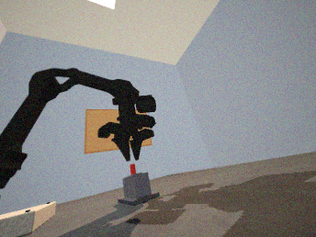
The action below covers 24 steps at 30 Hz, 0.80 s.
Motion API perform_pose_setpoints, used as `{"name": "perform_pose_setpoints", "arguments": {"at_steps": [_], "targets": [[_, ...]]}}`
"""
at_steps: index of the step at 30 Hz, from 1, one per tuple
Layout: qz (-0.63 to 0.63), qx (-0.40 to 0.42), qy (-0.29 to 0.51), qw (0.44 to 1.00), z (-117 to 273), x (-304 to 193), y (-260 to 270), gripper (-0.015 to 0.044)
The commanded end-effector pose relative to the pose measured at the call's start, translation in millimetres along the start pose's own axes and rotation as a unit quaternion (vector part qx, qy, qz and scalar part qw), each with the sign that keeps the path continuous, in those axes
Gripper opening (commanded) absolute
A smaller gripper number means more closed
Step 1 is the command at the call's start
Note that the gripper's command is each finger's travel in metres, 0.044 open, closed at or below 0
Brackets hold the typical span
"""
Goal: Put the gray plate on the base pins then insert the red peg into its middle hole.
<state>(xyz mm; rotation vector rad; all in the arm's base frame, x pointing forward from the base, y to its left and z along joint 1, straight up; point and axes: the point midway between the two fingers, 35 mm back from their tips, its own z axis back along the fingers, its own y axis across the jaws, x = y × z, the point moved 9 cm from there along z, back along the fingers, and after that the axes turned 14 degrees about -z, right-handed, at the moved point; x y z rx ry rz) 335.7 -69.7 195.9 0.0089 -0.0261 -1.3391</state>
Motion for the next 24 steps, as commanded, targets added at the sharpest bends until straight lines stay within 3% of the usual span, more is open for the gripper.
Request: {"name": "perform_pose_setpoints", "arguments": {"at_steps": [1, 24], "targets": [[0.002, 0.003, 0.000, 1.000, 3.8, -0.1, -0.6, 0.0150], [0.002, 0.003, 0.000, 1.000, 10.9, 0.0, -3.0, 0.0150]]}}
